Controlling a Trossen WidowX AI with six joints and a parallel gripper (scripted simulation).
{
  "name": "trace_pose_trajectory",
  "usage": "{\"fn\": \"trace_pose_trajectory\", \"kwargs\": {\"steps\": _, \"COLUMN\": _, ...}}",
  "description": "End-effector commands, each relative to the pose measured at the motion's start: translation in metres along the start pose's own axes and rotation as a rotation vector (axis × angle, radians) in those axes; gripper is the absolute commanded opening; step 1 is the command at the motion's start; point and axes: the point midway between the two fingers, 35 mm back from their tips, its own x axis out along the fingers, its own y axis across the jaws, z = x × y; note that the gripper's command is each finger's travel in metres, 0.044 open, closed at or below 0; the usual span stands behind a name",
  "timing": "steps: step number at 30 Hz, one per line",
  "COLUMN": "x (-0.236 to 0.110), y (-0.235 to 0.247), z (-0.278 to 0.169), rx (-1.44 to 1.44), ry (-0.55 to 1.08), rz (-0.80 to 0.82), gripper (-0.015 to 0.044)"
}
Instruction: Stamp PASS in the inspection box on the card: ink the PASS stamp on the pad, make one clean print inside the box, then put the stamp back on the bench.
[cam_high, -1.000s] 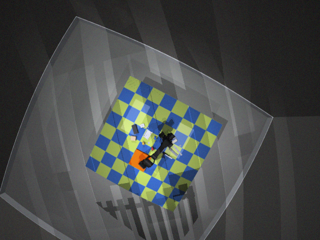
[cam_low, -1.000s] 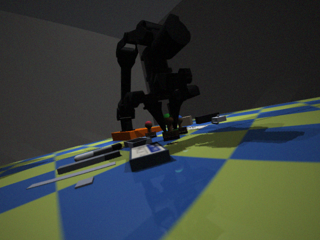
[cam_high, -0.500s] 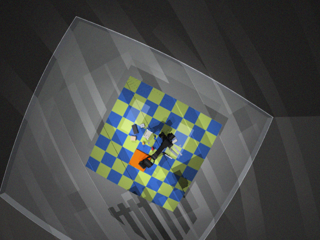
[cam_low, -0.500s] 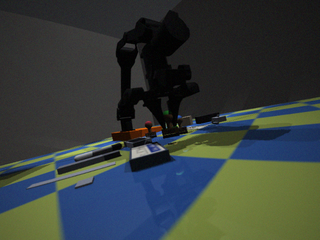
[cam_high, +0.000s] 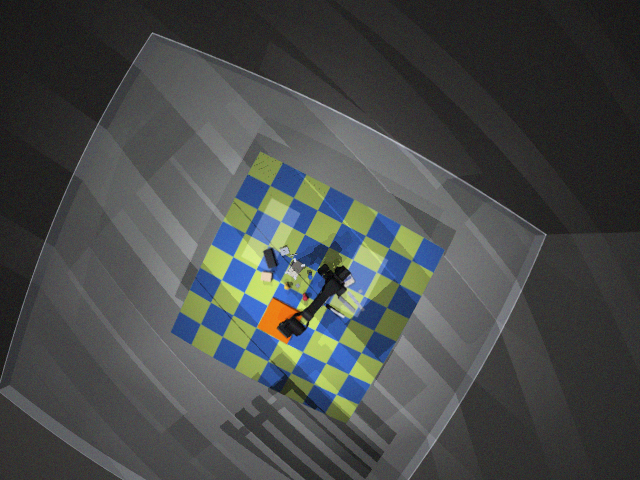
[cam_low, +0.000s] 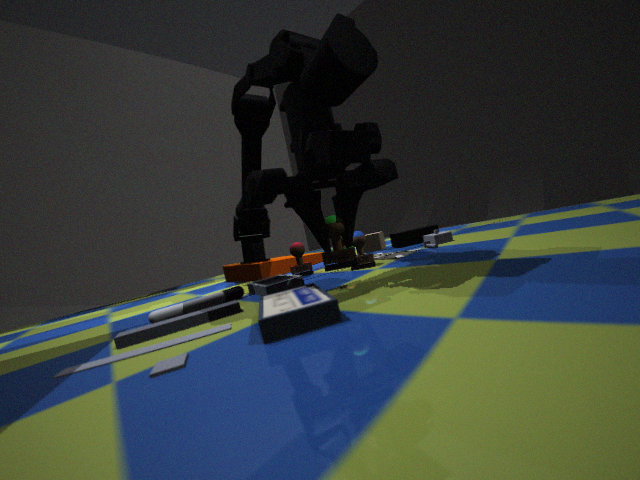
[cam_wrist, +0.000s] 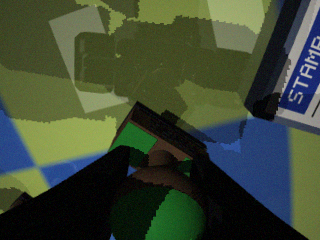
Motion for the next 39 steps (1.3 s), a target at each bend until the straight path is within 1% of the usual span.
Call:
{"fn": "trace_pose_trajectory", "kwargs": {"steps": 1, "x": -0.003, "y": 0.001, "z": 0.001, "rx": -0.003, "ry": -0.003, "rz": 0.003, "gripper": 0.0}}
{"fn": "trace_pose_trajectory", "kwargs": {"steps": 39, "x": -0.022, "y": 0.001, "z": 0.001, "rx": -0.003, "ry": -0.002, "rz": 0.004, "gripper": 0.0}}
